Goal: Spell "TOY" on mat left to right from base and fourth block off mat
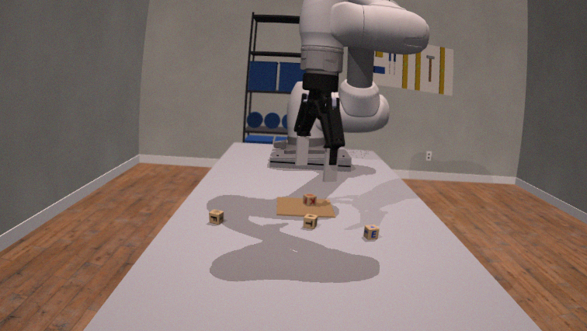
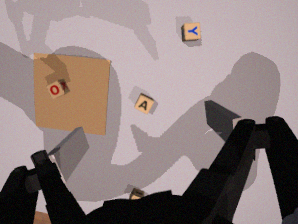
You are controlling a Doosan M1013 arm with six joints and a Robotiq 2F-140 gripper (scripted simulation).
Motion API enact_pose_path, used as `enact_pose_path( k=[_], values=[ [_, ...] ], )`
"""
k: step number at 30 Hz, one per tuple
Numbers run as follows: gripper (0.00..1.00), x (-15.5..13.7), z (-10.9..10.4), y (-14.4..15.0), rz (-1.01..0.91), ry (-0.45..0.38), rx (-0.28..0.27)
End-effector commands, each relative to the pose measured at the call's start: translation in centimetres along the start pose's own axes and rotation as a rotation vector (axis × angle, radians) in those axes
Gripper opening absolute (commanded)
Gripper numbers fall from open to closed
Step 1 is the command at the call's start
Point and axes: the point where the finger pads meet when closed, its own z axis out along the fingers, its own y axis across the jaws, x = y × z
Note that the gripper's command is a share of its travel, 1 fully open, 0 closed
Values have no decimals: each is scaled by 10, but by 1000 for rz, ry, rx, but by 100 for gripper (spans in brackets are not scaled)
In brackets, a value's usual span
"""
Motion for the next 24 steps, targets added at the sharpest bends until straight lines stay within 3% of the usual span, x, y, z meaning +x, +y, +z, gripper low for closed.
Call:
enact_pose_path(
  k=[1,24],
  values=[
    [100,0,7,-2,-138,6,3],
    [100,0,14,-2,-753,7,1]
  ],
)
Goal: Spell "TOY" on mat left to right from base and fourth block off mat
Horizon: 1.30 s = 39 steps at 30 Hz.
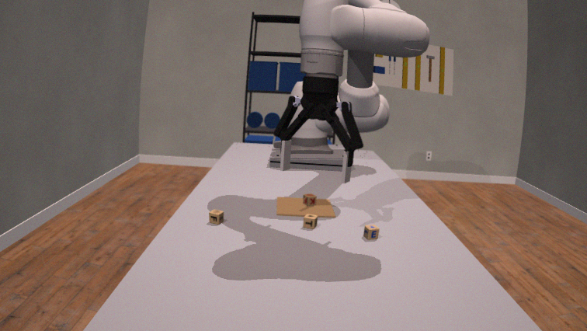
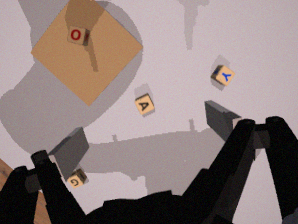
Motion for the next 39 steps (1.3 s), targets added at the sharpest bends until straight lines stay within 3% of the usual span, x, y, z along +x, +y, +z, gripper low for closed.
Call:
enact_pose_path(
  k=[1,13,14,39],
  values=[
    [100,1,7,-1,-139,6,-2],
    [100,1,8,-1,-248,6,-2],
    [37,1,8,-1,-248,6,-2],
    [37,1,8,-1,-248,6,-2]
  ],
)
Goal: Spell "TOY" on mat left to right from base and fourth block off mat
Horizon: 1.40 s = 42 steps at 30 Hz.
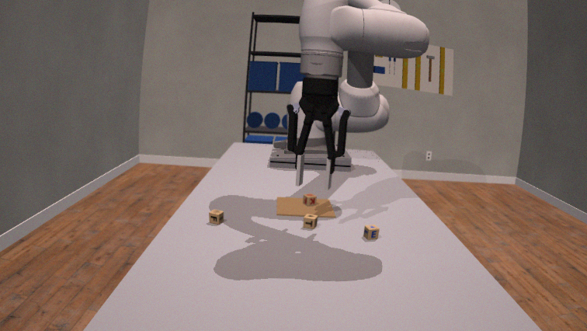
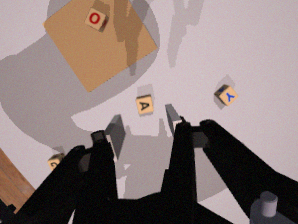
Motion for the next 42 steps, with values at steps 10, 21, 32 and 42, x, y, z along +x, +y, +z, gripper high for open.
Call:
enact_pose_path(
  k=[10,21,32,42],
  values=[
    [37,1,5,-1,-2,6,-2],
    [37,1,8,-1,-2,6,-2],
    [37,2,20,-1,-2,6,-1],
    [37,2,32,-1,-2,6,-1]
  ],
)
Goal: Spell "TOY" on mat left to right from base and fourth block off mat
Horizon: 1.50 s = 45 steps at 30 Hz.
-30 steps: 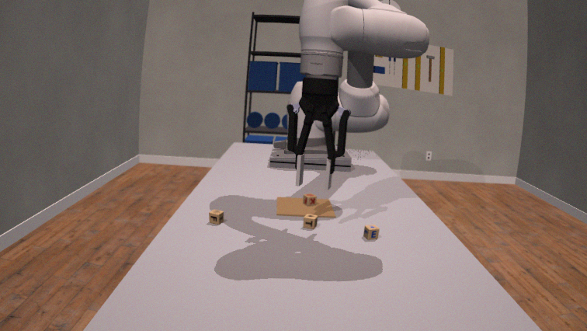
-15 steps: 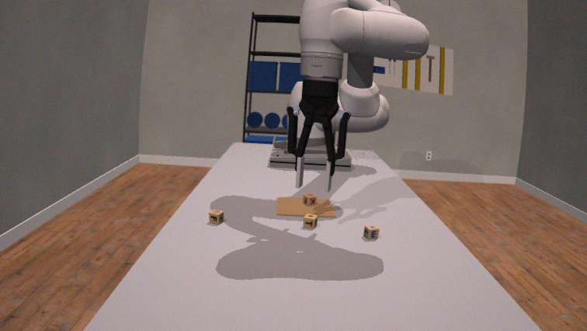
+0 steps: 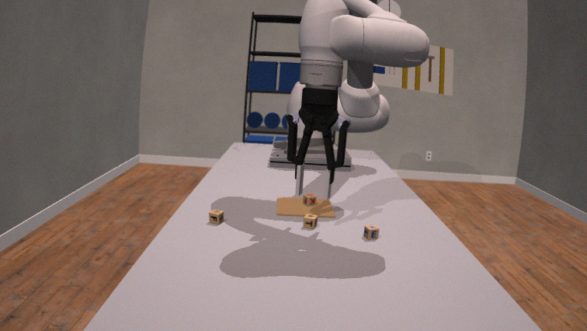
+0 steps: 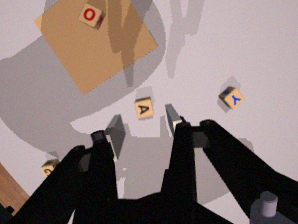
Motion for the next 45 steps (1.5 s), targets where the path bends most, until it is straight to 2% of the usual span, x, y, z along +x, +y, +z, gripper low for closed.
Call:
enact_pose_path(
  k=[1,21,45],
  values=[
    [37,2,12,-1,-1,6,0],
    [37,2,33,-1,-1,6,0],
    [37,2,36,-1,-1,6,0]
  ],
)
